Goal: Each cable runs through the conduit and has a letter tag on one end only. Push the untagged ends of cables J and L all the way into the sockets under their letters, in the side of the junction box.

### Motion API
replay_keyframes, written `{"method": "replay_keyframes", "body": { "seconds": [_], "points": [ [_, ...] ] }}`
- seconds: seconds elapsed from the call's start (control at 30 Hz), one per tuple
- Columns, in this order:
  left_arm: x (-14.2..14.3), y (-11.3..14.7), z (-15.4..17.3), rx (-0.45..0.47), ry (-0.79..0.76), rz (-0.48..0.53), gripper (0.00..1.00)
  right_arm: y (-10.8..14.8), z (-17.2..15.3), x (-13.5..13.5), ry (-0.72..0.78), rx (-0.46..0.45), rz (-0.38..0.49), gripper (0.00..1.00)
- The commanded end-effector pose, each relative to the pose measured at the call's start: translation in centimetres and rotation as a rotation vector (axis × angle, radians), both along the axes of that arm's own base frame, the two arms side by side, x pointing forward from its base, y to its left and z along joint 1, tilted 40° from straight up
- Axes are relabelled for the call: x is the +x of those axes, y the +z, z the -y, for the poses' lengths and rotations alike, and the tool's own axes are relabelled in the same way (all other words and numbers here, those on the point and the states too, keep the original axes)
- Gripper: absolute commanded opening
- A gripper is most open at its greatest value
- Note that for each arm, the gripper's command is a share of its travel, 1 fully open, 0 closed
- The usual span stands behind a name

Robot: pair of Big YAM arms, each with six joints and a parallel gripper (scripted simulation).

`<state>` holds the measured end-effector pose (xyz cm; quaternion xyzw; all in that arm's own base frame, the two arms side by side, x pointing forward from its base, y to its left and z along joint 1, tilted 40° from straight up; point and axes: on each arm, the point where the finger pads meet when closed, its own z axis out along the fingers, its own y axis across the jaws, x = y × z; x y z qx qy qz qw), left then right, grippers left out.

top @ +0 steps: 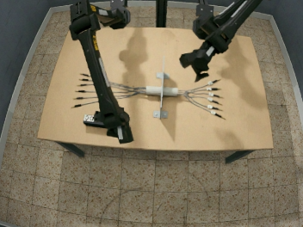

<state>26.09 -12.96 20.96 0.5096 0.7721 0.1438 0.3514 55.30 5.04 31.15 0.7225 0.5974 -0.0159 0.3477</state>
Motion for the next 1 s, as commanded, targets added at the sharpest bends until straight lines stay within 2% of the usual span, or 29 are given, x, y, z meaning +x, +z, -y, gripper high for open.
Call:
{"method": "replay_keyframes", "body": {
  "seconds": [0.0,0.57,0.67,0.8,0.97],
  "points": [
    [0.1,0.3,0.1,-0.004,-0.001,0.006,1.0,0.6,-0.1,-0.1,0.002,0.003,0.011,1.0],
    [0.1,0.3,0.1,-0.004,-0.001,0.006,1.0,0.6,-0.1,-0.1,0.002,0.003,0.011,1.0],
    [0.1,-0.4,-0.6,-0.051,0.058,0.014,1.0,0.9,0.7,-0.7,0.026,-0.012,0.011,1.0],
    [0.8,-1.5,-2.2,-0.207,0.228,0.074,1.0,0.1,2.3,-1.9,0.093,-0.07,0.002,1.0],
    [1.5,-2.9,-4.4,-0.354,0.399,0.153,1.0,-0.9,4.0,-3.5,0.147,-0.125,0.009,1.0]
  ]
}}
